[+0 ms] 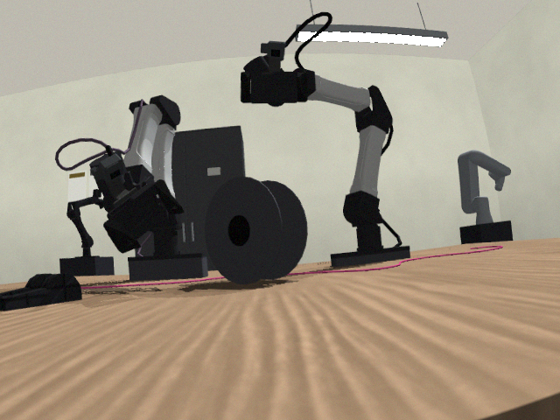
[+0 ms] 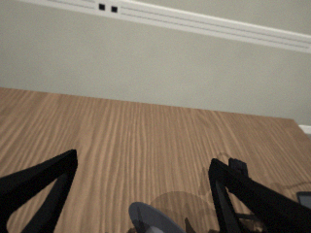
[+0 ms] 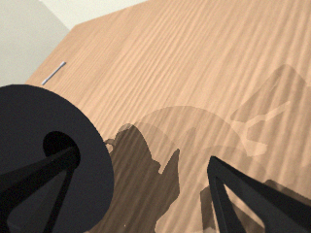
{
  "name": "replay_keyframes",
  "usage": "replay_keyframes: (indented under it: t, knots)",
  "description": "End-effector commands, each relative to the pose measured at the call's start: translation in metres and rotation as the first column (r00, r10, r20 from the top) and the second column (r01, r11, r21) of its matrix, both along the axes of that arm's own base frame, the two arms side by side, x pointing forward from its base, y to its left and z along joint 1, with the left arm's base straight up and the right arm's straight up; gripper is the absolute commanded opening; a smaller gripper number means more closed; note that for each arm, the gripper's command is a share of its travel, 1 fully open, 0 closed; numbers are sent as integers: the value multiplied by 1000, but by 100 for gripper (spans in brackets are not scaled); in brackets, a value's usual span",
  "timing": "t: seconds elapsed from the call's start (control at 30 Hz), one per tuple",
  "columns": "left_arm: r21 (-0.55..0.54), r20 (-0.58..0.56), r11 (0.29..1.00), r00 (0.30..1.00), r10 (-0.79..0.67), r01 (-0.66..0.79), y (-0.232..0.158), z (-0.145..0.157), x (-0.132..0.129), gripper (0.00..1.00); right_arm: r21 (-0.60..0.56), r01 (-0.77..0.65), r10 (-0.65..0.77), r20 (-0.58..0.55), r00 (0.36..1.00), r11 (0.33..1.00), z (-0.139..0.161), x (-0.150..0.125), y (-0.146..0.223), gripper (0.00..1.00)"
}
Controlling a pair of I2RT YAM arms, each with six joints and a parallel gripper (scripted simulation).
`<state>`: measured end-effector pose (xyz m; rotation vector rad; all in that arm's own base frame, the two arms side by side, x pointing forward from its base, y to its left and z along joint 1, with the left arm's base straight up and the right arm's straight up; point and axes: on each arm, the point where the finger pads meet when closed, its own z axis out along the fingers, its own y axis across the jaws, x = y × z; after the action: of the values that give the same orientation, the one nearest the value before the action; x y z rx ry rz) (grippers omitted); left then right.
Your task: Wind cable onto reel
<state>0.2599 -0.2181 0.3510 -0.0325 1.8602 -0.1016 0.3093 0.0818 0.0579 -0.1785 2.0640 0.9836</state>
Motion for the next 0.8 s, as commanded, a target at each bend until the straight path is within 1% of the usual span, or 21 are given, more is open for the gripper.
replay_keyframes:
  t: [0.0, 0.53, 0.57, 0.67, 0.77]
  knots:
    - [-15, 8, 1000, 1000, 1, -1, 1, 5, 0, 100, -3, -2, 2, 19, 1000, 1000, 4, 3, 0, 100]
    - [-15, 8, 1000, 1000, 1, -1, 1, 5, 0, 100, -3, -2, 2, 19, 1000, 1000, 4, 3, 0, 100]
    - [46, -27, 999, 1000, -3, 4, -3, -17, 1, 100, 9, 8, -7, -58, 998, 1000, -13, -9, 1, 100]
    - [30, -19, 1000, 1000, -3, 4, -1, -11, 0, 100, 1, 7, -7, -13, 1000, 1000, -2, 0, -1, 100]
    - [26, -17, 1000, 1000, -3, 4, -1, -10, 0, 100, 2, 7, -7, -15, 1000, 1000, -2, -1, -1, 100]
